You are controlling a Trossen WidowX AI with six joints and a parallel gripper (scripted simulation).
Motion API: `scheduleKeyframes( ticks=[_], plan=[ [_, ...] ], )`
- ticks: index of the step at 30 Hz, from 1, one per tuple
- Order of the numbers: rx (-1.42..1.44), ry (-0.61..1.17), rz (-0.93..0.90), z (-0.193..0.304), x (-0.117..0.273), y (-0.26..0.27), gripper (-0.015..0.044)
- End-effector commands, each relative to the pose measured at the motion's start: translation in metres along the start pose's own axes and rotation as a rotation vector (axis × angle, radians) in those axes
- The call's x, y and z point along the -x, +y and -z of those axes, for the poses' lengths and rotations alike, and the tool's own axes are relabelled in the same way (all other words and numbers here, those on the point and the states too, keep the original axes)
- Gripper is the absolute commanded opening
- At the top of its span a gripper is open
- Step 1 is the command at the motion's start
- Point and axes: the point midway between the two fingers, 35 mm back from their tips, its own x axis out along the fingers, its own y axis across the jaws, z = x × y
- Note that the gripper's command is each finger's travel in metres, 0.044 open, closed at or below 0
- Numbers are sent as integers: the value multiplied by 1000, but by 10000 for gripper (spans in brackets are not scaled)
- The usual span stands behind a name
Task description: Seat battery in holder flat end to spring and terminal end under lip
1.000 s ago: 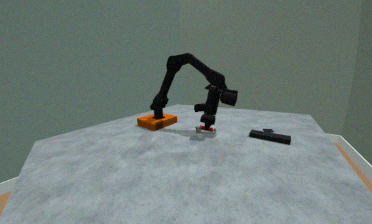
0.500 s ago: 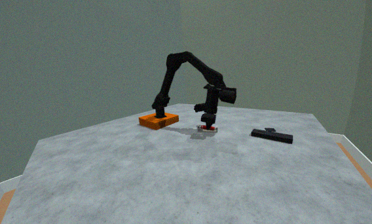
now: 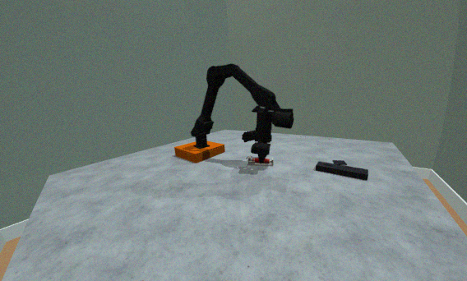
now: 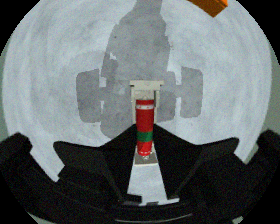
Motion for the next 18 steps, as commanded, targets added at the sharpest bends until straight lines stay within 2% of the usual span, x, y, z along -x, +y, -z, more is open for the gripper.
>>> scheduleKeyframes(
  ticks=[1,18],
  plan=[
    [10,33,4,2,0,-1,59],
    [11,37,-1,-8,-2,-1,59]
  ],
)
